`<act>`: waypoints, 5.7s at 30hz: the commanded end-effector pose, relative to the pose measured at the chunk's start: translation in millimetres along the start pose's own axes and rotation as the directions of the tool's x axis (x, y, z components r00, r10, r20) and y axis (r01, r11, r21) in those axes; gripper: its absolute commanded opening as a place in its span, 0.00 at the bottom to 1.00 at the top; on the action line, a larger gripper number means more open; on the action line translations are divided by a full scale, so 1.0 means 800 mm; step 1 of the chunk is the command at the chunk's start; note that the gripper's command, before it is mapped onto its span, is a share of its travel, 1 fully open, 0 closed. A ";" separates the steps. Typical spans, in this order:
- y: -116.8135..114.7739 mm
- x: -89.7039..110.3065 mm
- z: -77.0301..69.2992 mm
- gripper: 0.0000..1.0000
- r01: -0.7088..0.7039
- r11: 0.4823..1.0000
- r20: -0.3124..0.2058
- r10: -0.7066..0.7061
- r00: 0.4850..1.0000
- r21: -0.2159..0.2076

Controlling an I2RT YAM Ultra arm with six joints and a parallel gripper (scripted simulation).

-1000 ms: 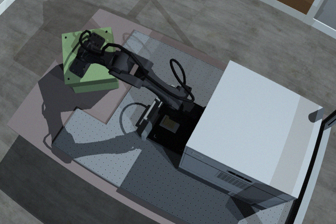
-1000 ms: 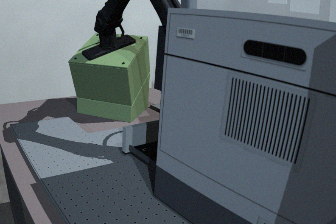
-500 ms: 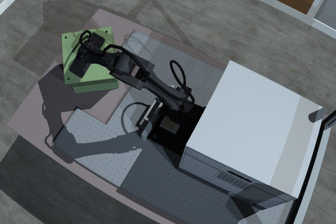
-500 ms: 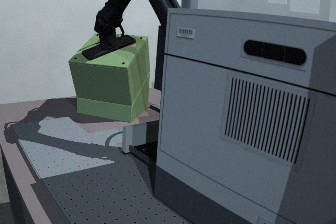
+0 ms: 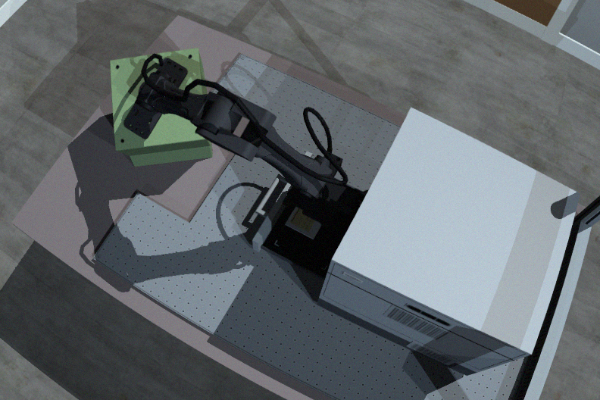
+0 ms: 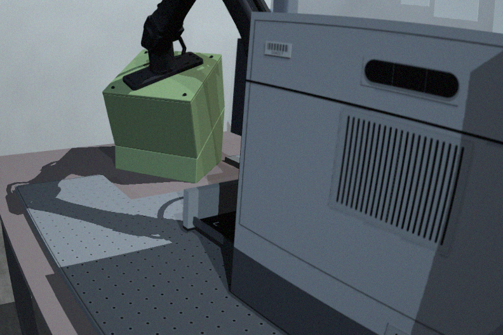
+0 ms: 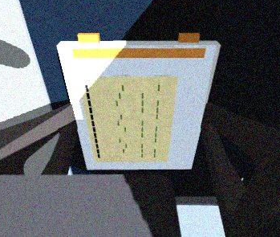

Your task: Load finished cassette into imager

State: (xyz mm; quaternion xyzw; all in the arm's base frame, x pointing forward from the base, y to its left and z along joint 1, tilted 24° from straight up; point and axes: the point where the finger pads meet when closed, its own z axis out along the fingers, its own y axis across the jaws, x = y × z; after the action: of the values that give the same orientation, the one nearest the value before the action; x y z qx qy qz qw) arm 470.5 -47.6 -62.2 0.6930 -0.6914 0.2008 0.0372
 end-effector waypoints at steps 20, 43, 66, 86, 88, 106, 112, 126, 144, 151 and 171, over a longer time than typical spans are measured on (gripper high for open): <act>-0.029 -0.003 -0.021 0.00 -0.005 0.998 0.016 0.004 1.000 0.063; -0.023 -0.013 -0.005 0.00 0.006 1.000 0.018 -0.006 1.000 0.030; -0.033 -0.011 0.003 0.00 0.000 0.999 0.016 -0.001 1.000 0.049; -0.031 -0.008 0.014 0.00 -0.002 0.999 0.015 0.001 1.000 0.041; -0.030 -0.007 0.012 0.00 -0.002 0.999 0.015 0.002 1.000 0.037; -0.035 -0.006 0.005 0.00 -0.004 0.999 0.015 0.004 1.000 0.051; -0.039 -0.005 0.001 0.00 -0.009 0.998 0.015 0.008 1.000 0.066; -0.023 -0.007 0.004 0.00 -0.002 0.999 0.016 0.001 1.000 0.044; -0.021 -0.005 0.010 0.91 -0.003 1.000 0.007 0.003 1.000 0.031; -0.021 -0.005 0.010 0.91 -0.003 1.000 0.007 0.003 1.000 0.031; -0.021 -0.005 0.010 0.91 -0.003 1.000 0.007 0.003 1.000 0.031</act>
State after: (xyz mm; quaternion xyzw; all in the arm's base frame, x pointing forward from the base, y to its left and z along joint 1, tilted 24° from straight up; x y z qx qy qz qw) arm 485.2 -49.4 -74.0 0.6920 -0.6913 0.2054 0.0328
